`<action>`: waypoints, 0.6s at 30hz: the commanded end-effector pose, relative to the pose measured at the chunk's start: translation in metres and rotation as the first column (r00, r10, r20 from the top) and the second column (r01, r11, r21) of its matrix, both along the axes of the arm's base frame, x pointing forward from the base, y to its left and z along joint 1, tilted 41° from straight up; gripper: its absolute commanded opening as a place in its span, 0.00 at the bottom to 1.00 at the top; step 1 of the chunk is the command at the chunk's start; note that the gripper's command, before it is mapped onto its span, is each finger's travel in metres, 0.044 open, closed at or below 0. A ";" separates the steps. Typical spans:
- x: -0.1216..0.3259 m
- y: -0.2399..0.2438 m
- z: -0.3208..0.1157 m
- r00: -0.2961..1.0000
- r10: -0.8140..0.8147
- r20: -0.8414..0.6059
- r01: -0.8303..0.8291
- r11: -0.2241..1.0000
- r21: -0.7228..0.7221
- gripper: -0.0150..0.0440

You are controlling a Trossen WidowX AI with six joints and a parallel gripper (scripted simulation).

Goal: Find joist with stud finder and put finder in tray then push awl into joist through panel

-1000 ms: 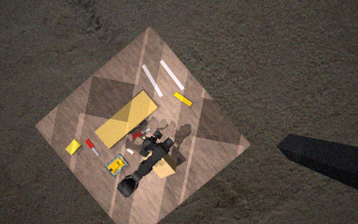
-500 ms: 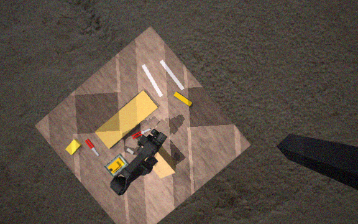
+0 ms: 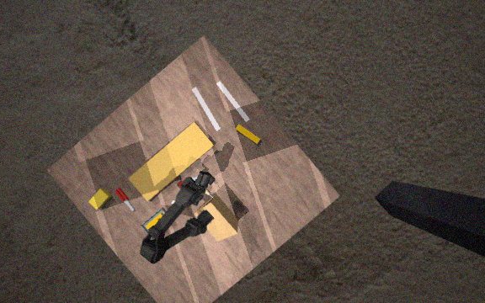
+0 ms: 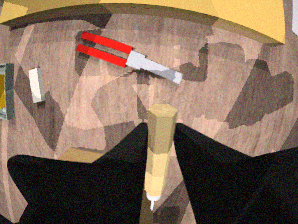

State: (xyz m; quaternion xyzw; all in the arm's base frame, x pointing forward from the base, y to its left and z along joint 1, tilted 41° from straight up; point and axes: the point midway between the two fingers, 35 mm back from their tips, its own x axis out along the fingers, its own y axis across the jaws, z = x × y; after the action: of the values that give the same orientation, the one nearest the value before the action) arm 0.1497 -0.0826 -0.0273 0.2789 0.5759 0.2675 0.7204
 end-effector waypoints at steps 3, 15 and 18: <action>0.006 -0.004 -0.006 0.989 0.028 -0.145 -0.046 0.992 -0.121 0.25; 0.026 -0.010 -0.011 0.949 -0.048 -0.313 -0.072 0.930 -0.361 0.25; 0.033 -0.011 -0.010 0.940 -0.082 -0.331 -0.071 0.903 -0.425 0.25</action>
State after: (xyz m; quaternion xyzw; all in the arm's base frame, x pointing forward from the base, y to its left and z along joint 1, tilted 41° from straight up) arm 0.1721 -0.0887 -0.0395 0.1819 0.7245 0.1231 0.6534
